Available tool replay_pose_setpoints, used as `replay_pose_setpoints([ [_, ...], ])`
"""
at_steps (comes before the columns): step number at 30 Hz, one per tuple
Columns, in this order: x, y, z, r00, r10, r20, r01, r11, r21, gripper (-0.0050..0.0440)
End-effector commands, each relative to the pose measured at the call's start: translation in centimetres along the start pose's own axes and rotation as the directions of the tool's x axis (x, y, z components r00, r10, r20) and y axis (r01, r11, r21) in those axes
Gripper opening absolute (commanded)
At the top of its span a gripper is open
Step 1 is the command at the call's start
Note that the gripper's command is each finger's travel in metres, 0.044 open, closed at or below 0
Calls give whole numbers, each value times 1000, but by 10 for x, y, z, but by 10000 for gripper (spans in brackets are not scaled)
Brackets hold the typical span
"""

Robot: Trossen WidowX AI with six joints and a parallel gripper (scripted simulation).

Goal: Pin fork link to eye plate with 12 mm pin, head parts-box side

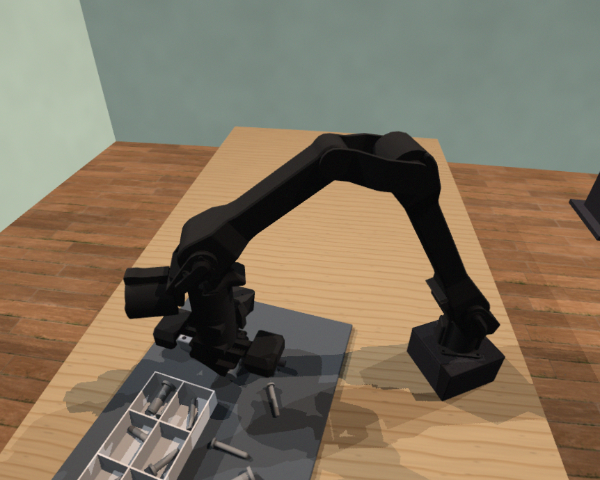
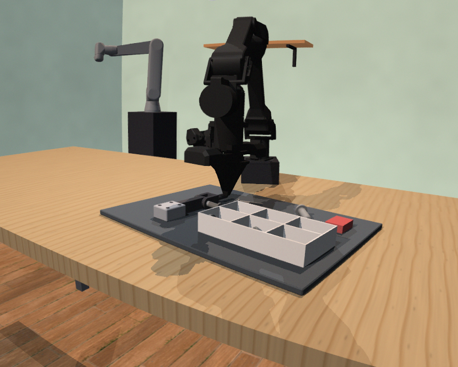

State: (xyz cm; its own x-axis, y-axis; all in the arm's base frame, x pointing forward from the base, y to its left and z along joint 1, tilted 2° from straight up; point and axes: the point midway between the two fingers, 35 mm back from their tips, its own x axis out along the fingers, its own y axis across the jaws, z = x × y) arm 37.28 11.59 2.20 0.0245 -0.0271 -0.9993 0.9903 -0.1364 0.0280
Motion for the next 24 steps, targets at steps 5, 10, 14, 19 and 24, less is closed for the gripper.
replay_pose_setpoints([
  [5, 4, 0, 0, 1000, -9, 2, 9, 1000, 6, 0],
  [10, 10, 0, 0, 1000, -9, 2, 9, 1000, 6, 0],
  [14, 16, -1, 0, 1000, -9, 2, 9, 1000, 6, 0],
  [19, 23, -1, 0, 1000, -9, 2, 9, 1000, 6, 0],
  [24, 27, -1, 0, 1000, -9, 2, 9, 1000, 6, 0],
])
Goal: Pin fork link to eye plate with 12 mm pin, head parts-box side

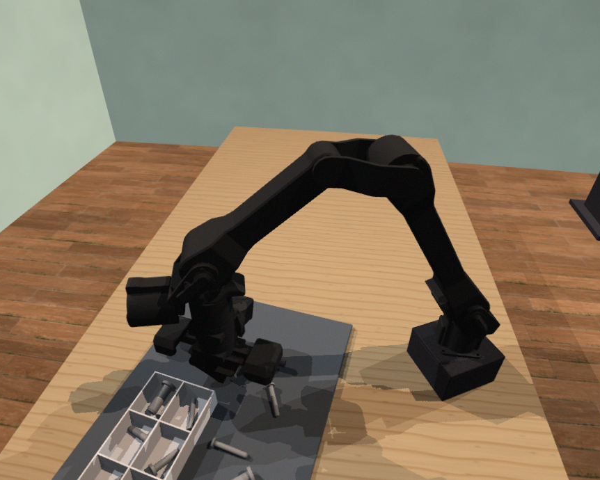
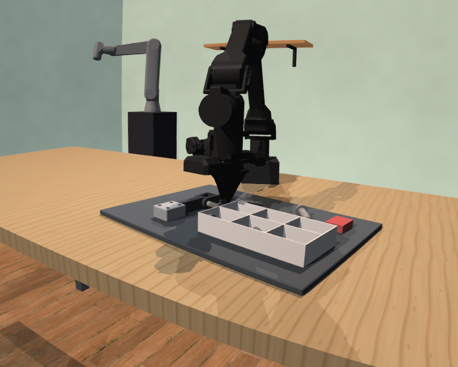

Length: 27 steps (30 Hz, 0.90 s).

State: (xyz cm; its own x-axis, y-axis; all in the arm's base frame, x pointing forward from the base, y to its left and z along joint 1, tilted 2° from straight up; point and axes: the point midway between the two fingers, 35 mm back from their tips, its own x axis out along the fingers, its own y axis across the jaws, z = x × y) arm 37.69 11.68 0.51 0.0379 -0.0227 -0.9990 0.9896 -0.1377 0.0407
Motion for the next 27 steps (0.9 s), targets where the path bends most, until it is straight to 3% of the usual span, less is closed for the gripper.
replay_pose_setpoints([
  [1, 12, -4, 2, 1000, -21, 8, 21, 1000, 4, 0],
  [27, 13, -3, 1, 1000, -21, 8, 21, 1000, 4, 0],
])
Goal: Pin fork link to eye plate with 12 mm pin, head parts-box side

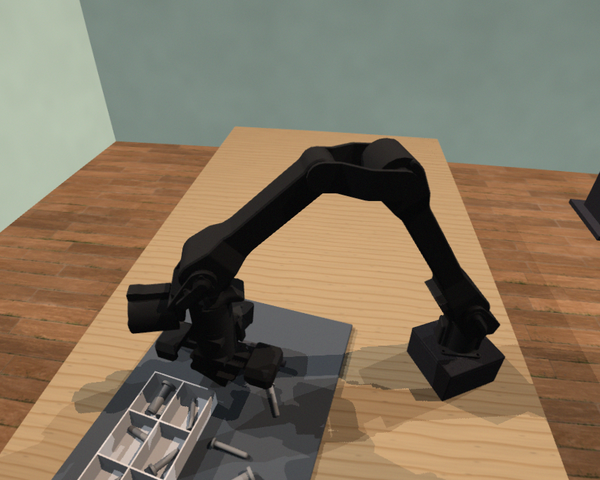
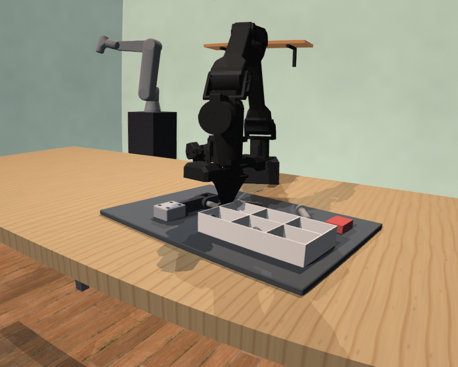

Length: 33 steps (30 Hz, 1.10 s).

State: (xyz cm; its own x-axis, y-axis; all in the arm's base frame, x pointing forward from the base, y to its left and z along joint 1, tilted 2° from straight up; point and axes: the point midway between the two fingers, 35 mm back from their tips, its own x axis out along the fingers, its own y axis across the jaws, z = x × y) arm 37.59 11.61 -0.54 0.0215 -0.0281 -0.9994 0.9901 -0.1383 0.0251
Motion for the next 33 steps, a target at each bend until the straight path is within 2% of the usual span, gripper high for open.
replay_pose_setpoints([
  [1, 3, -2, 0, 1000, -6, 1, 6, 1000, 4, 0],
  [33, 6, -3, 8, 1000, -6, 1, 6, 1000, 4, 0],
])
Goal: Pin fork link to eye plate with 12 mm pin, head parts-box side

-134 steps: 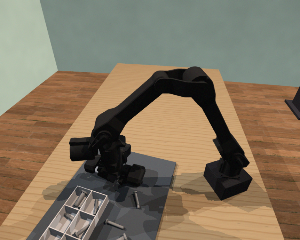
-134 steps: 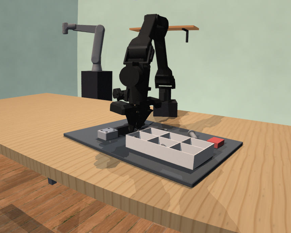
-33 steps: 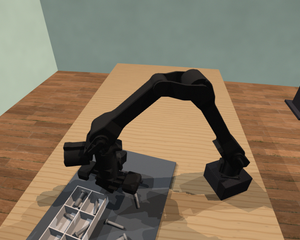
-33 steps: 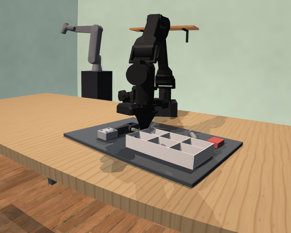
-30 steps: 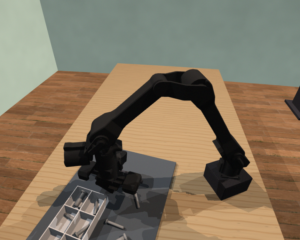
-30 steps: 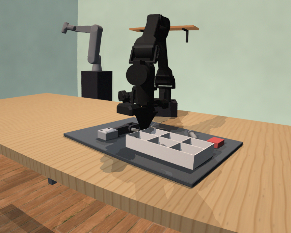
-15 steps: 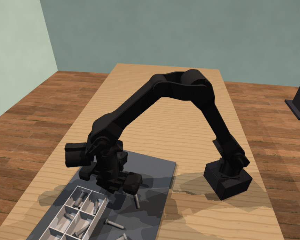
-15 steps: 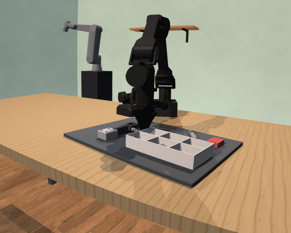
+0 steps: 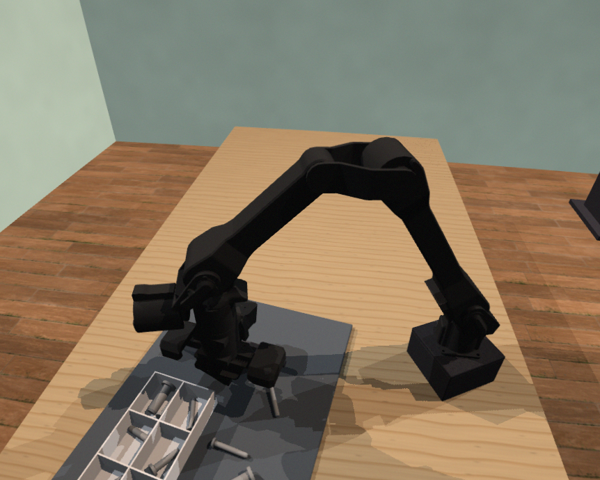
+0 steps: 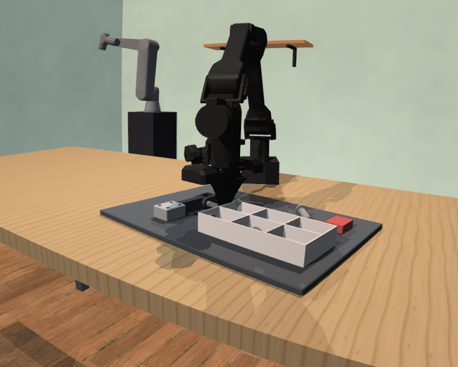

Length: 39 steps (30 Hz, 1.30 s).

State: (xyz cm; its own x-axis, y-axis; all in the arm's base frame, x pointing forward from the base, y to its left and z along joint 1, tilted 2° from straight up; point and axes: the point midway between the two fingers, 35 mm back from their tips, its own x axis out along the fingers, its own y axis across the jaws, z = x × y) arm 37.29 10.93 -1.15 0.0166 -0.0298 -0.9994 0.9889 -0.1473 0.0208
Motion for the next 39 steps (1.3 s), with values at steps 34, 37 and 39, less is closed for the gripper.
replay_pose_setpoints([
  [34, 0, -1, 12, 1000, -1, -2, 1, 1000, -5, 0],
  [37, 0, -1, 13, 1000, -1, -2, 1, 1000, -5, 0],
  [39, 0, -1, 13, 1000, -1, -2, 1, 1000, -5, 0],
])
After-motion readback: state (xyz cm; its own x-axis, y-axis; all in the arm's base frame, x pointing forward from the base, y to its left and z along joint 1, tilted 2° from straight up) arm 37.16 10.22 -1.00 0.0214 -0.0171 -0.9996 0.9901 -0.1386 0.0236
